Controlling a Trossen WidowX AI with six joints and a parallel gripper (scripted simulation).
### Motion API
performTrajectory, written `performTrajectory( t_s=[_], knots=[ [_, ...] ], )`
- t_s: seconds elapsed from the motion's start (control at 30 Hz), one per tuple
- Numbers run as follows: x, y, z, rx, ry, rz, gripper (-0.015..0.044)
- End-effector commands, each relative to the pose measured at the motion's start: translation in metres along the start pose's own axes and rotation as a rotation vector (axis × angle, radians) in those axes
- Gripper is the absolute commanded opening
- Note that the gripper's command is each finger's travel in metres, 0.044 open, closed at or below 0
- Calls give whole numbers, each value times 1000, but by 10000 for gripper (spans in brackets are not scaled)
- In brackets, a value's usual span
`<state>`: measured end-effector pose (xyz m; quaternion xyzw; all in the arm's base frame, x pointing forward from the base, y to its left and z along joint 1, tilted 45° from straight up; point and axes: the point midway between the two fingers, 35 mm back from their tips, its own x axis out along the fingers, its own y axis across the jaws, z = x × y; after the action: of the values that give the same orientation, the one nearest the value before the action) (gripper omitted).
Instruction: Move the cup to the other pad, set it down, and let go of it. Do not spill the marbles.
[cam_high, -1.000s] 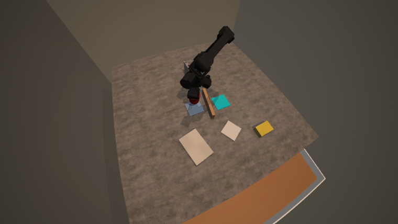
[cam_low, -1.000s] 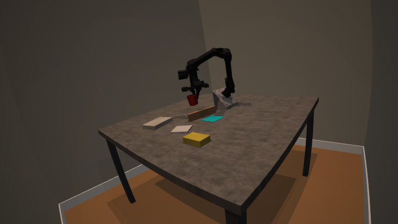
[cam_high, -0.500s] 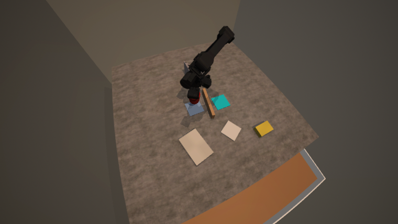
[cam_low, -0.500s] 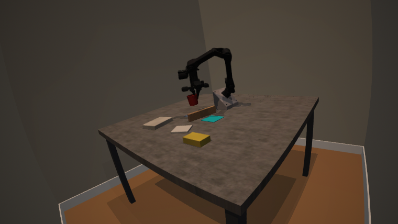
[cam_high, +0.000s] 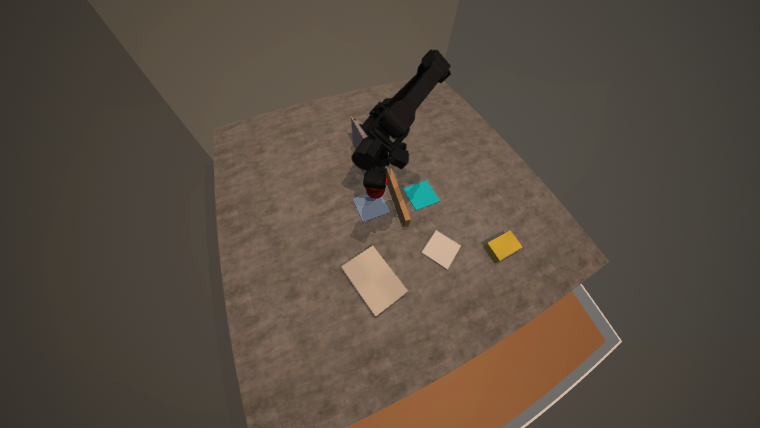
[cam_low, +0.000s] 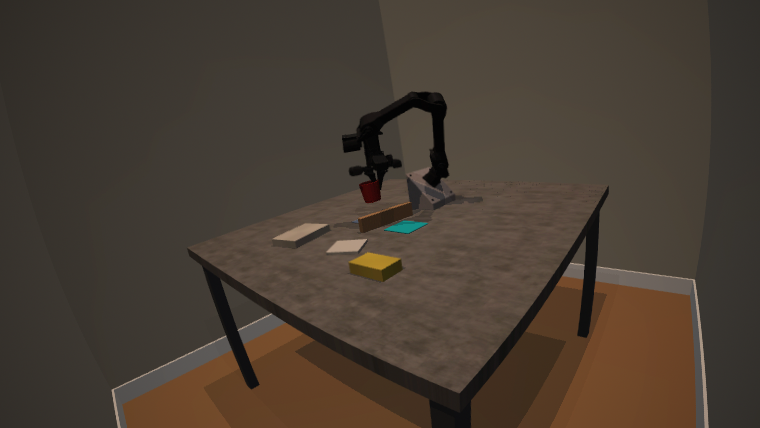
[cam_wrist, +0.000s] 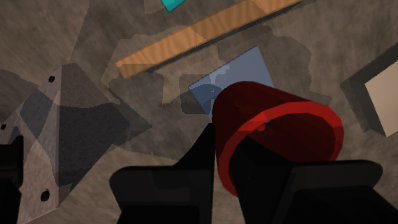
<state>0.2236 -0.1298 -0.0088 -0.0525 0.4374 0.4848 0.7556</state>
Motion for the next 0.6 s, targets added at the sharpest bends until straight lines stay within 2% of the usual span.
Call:
performTrajectory(
  t_s=[0.0, 0.57],
  knots=[
    [-2, 3, 9, 1, -3, -7, 0],
    [-2, 17, 49, -1, -3, -7, 0]
  ],
)
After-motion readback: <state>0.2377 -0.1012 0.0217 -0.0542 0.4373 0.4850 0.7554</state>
